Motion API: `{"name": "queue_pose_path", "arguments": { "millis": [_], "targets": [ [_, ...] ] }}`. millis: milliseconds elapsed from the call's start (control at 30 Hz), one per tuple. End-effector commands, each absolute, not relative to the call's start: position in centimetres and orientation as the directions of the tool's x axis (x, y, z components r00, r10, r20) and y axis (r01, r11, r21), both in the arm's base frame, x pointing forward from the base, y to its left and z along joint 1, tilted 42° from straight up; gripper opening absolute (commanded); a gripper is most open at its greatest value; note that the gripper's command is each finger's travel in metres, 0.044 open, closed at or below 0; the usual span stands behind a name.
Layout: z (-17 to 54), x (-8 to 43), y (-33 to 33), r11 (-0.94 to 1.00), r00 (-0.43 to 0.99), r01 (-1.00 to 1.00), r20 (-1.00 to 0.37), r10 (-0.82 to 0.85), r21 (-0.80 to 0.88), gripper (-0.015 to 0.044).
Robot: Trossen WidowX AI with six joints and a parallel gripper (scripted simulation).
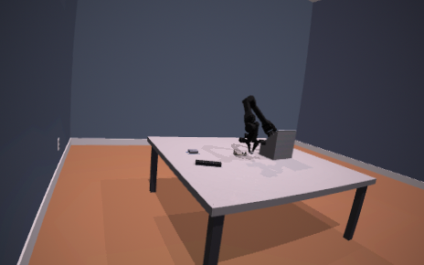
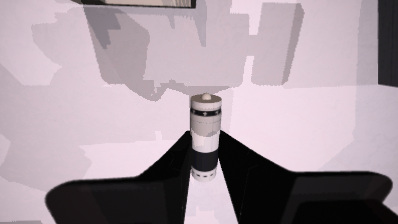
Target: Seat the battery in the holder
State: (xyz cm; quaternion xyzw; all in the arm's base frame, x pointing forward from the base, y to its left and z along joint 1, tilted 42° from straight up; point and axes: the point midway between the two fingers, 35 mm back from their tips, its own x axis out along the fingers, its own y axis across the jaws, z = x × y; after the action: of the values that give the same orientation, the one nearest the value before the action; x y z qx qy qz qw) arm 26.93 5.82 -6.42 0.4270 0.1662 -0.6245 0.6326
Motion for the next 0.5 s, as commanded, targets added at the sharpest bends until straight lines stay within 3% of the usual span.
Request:
{"name": "queue_pose_path", "arguments": {
  "millis": [0,467],
  "targets": [
    [-5.9,27.0,6.0,-0.136,0.160,0.938,-0.746,-0.647,0.319,0.0066],
    [-2.2,28.0,3.7,0.288,0.159,0.957,-0.748,-0.644,-0.045,0.0066]
  ]
}}
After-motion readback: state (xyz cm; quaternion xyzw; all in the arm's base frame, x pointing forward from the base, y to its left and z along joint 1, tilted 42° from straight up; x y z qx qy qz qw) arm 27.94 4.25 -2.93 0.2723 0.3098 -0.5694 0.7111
